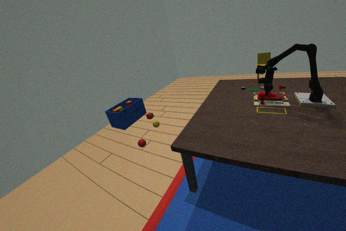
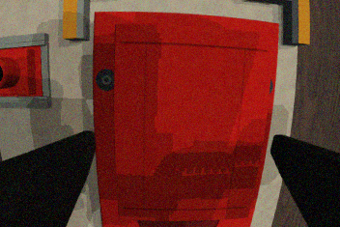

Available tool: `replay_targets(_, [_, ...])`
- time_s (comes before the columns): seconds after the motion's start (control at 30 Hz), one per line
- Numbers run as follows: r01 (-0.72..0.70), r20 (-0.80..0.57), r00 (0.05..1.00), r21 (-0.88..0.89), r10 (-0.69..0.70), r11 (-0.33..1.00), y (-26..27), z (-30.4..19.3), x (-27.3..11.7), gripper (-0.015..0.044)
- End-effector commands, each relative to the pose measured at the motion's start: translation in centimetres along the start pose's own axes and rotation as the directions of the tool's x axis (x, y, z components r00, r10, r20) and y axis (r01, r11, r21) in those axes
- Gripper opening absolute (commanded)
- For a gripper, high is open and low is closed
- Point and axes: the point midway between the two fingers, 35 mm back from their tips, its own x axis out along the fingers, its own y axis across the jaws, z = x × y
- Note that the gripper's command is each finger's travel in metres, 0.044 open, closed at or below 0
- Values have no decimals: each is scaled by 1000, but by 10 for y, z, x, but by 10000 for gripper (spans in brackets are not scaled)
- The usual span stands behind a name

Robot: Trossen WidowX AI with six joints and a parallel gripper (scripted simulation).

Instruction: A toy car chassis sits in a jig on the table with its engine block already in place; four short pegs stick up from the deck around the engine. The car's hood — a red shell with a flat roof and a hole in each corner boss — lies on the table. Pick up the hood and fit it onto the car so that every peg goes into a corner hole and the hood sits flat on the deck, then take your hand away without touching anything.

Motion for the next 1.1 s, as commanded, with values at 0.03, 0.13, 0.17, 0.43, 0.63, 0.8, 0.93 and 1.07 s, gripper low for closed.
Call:
replay_targets(0.03, [8, -37, 999, 3, -8, 1000, -2, 11, -25, 440])
replay_targets(0.13, [8, -79, 997, 3, -8, 1000, -2, 14, -42, 440])
replay_targets(0.17, [8, -93, 996, 3, -8, 1000, -2, 15, -48, 440])
replay_targets(0.43, [8, -127, 992, 2, -8, 1000, -1, 16, -63, 440])
replay_targets(0.63, [8, -127, 992, 2, -8, 1000, -1, 16, -63, 440])
replay_targets(0.8, [8, -127, 992, 2, -8, 1000, -1, 16, -63, 440])
replay_targets(0.93, [8, -127, 992, 2, -8, 1000, -1, 16, -63, 440])
replay_targets(1.07, [8, -127, 992, 2, -8, 1000, -1, 16, -63, 440])
